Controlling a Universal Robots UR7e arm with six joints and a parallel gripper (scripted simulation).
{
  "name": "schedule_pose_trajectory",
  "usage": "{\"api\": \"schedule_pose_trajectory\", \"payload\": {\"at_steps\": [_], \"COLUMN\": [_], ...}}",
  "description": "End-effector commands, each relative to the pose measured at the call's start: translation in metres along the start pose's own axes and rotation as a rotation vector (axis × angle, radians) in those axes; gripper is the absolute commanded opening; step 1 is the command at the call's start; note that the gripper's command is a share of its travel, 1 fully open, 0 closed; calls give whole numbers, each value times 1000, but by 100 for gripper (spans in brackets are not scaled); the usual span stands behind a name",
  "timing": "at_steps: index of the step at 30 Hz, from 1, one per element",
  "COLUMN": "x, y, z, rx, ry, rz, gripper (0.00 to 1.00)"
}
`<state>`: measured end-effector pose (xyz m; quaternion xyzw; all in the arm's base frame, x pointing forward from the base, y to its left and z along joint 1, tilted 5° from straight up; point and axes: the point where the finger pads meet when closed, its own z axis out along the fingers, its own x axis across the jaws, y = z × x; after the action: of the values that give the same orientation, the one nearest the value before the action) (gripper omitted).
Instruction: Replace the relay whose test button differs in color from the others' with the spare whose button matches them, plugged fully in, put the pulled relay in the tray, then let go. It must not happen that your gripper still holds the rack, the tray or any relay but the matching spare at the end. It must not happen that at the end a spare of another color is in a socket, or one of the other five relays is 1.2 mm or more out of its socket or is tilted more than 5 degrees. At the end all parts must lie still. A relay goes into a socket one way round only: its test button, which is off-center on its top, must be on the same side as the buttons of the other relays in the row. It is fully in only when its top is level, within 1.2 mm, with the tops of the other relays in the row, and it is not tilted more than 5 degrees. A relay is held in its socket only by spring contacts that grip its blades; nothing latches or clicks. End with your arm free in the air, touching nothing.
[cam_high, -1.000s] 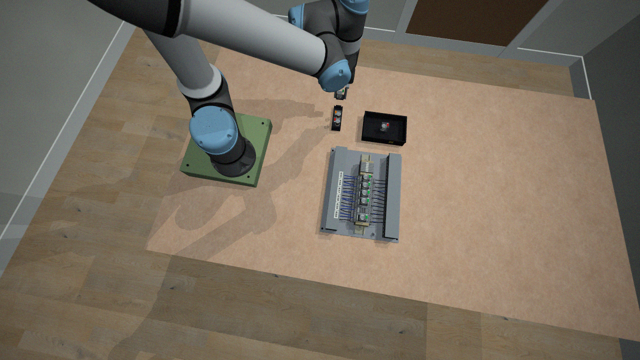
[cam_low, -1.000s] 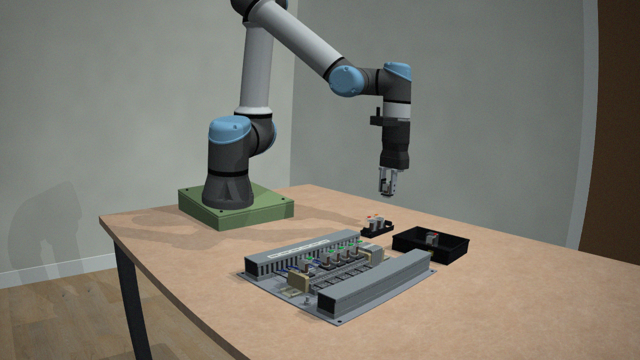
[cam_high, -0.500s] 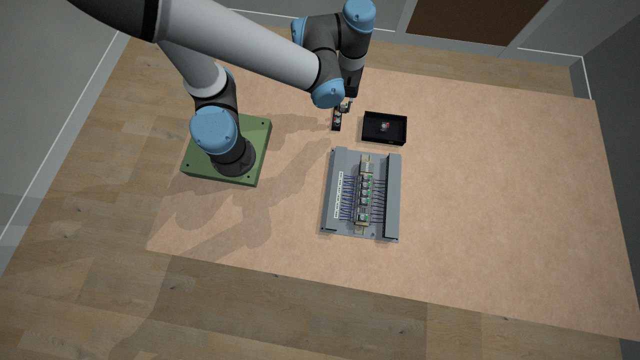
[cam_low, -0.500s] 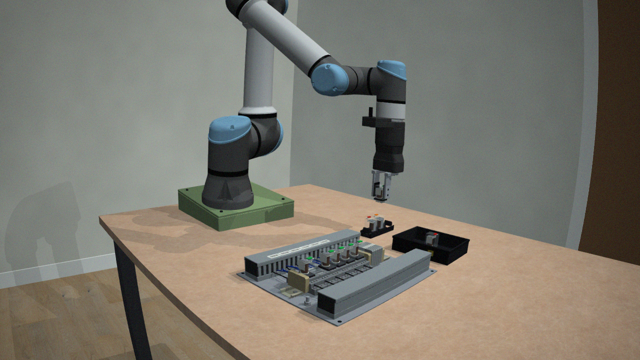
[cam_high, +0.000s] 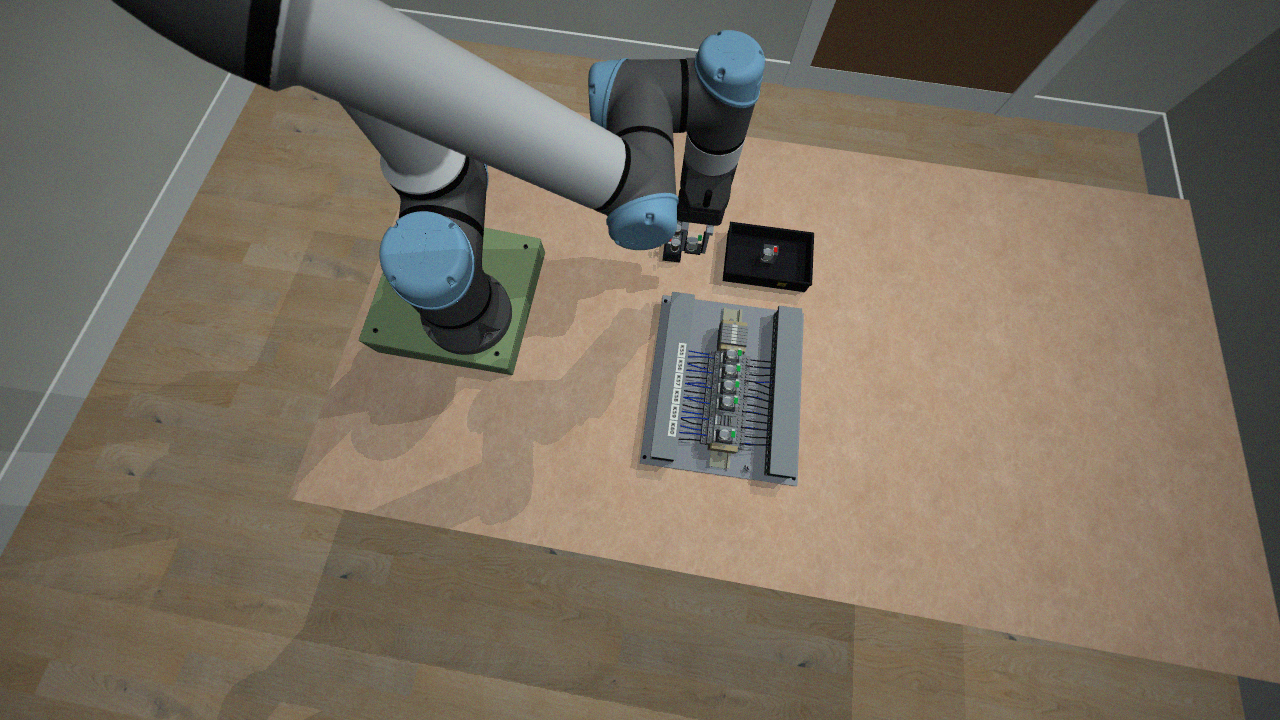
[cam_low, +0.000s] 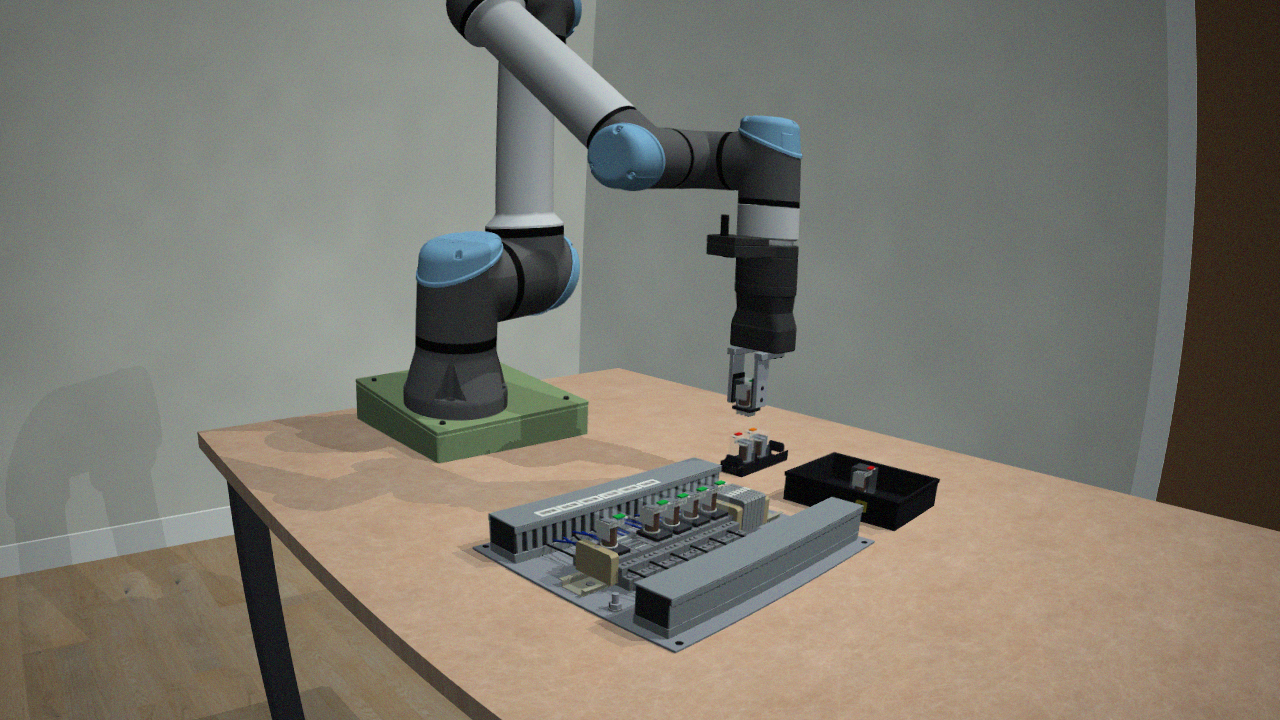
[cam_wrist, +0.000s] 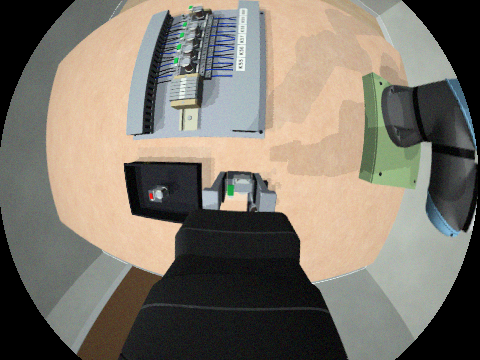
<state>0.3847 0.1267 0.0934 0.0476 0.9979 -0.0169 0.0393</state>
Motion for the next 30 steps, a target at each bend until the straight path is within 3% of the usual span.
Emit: {"api": "schedule_pose_trajectory", "payload": {"at_steps": [1, 2, 7, 19, 24, 30], "x": [-1, -1, -20, -20, -38, -38], "y": [-3, -3, -58, -58, -113, -113], "z": [0, 0, 0, 0, 1, 1], "rx": [-2, -2, -2, -2, -1, -1], "ry": [-1, -1, -1, -1, -1, -1], "rz": [-1, -1, -1, -1, -1, -1], "gripper": [0, 0, 0, 0, 0, 0]}}
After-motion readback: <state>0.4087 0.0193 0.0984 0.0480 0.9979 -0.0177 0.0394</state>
